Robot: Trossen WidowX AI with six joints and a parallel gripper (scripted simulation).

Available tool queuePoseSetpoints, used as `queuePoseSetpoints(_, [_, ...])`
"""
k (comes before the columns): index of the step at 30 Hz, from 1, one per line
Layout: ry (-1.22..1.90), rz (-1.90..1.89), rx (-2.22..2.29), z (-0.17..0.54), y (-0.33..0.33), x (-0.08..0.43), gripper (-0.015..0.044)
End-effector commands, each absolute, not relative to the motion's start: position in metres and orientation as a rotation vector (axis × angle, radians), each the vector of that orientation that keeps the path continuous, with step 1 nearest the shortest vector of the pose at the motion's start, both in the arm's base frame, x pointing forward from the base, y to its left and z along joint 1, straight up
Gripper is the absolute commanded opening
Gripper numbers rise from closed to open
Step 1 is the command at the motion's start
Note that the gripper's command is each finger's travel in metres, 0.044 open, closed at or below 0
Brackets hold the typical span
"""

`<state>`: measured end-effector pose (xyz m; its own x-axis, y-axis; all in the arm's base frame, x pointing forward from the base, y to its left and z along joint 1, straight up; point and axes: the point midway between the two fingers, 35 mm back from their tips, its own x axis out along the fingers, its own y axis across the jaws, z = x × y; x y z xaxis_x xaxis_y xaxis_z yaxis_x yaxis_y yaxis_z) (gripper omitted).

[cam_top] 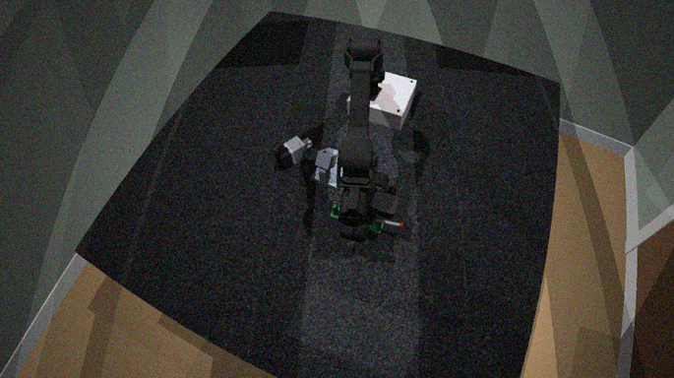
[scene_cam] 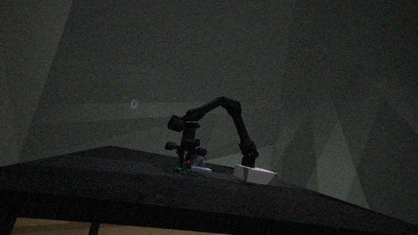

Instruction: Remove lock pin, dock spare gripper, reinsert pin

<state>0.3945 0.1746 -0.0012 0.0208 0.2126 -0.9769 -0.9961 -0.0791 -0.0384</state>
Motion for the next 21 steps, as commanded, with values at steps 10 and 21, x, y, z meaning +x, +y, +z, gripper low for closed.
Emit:
queuePoseSetpoints(10, [1.003, 1.348, -1.118, 0.019, 0.173, 0.391, 0.0000])
queuePoseSetpoints(21, [1.011, 1.353, -1.116, 0.022, 0.173, 0.390, 0.0000])
